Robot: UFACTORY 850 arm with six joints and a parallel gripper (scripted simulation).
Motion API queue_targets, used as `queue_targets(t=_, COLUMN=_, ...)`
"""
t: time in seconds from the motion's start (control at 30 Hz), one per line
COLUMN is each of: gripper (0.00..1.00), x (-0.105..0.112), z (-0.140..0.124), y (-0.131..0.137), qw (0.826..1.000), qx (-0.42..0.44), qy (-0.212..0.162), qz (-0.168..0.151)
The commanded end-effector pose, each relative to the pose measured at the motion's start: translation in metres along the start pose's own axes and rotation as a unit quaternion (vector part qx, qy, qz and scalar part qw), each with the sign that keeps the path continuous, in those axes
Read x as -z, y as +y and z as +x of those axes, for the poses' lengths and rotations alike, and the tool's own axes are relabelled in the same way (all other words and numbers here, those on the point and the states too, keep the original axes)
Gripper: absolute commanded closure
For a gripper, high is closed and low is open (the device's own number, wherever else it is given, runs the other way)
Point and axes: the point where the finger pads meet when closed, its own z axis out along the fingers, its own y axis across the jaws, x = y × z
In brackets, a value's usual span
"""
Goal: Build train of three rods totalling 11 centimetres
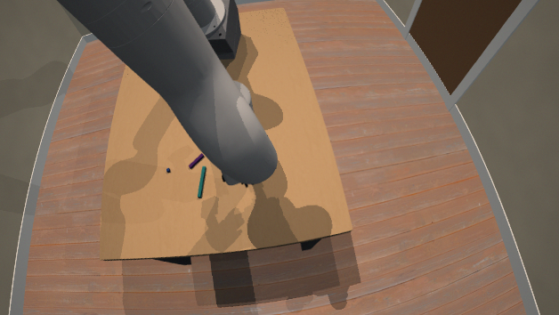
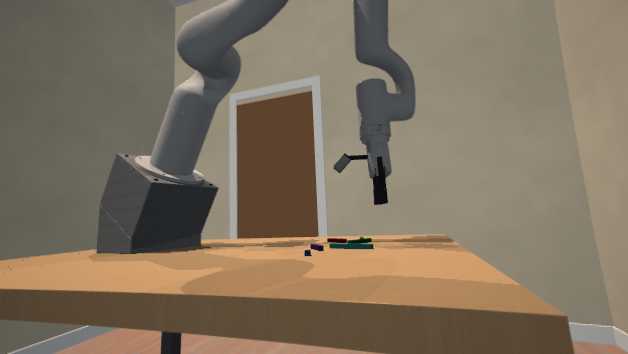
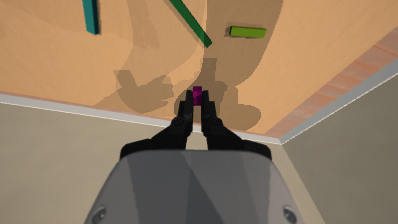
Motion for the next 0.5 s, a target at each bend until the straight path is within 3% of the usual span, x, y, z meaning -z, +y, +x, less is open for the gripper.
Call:
queue_targets(t=0.0, gripper=0.96, x=0.003, z=-0.001, y=0.000, qw=1.000, qx=0.001, qy=0.007, qz=0.002)
queue_targets(t=0.3, gripper=0.96, x=0.003, z=0.000, y=-0.003, qw=1.000, qx=0.000, qy=0.006, qz=0.002)
queue_targets(t=0.47, gripper=0.96, x=0.000, z=0.003, y=-0.026, qw=1.000, qx=-0.002, qy=0.000, qz=0.008)
